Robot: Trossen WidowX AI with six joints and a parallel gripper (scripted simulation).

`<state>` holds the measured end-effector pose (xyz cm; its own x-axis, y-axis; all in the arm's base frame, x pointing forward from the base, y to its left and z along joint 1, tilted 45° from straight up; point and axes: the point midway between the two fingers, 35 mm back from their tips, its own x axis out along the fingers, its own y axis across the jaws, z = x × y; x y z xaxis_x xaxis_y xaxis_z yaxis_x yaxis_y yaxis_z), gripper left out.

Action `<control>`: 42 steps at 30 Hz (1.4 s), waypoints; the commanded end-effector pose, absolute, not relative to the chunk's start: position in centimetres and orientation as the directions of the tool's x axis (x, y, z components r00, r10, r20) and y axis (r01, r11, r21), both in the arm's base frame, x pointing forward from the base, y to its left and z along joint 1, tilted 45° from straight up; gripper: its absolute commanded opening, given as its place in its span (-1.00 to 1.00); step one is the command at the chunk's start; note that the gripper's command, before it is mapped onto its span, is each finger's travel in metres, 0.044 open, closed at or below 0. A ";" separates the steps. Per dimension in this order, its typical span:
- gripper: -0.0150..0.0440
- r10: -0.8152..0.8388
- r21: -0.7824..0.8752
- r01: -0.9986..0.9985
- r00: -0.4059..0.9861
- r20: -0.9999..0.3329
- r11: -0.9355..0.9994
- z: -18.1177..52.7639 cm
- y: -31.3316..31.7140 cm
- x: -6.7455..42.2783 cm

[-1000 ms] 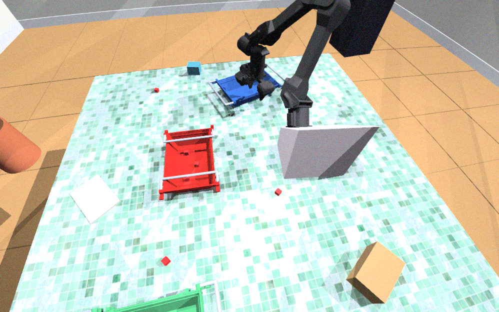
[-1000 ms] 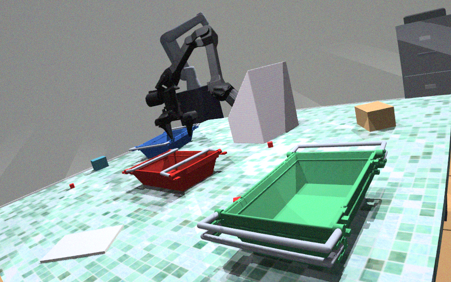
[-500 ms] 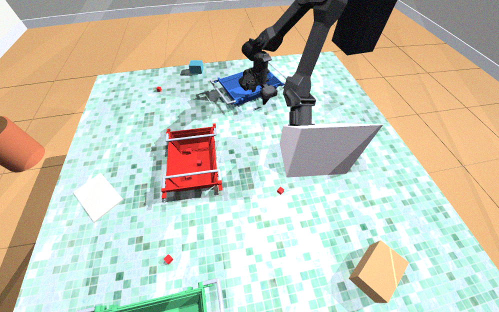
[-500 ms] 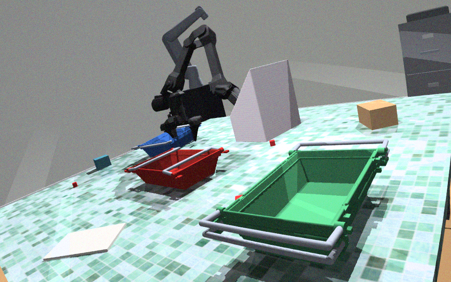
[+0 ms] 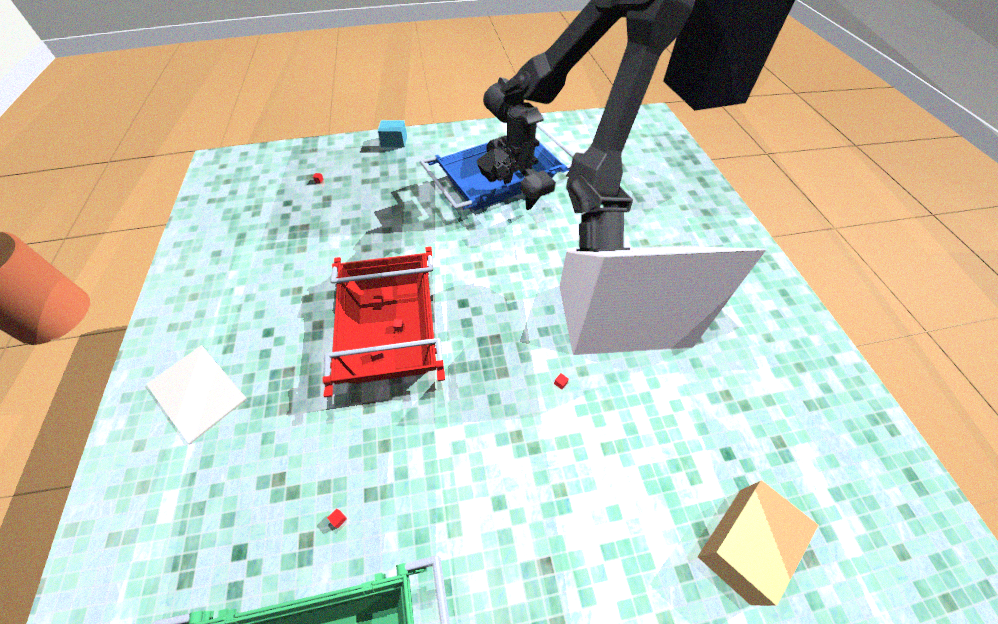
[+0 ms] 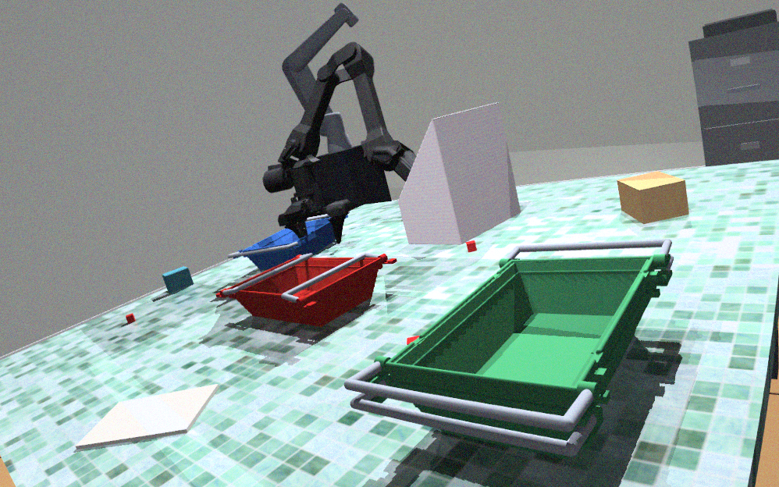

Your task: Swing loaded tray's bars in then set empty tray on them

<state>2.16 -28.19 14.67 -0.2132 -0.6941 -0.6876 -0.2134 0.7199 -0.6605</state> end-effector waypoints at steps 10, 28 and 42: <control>0.50 -0.689 -0.654 -0.219 -0.211 -0.693 0.724 14.4 -28.2 2.2; -0.04 -0.689 -0.654 -0.219 -0.211 -0.693 0.724 14.4 -28.2 2.2; -0.36 -0.689 -0.654 -0.219 -0.211 -0.693 0.724 14.4 -28.2 2.2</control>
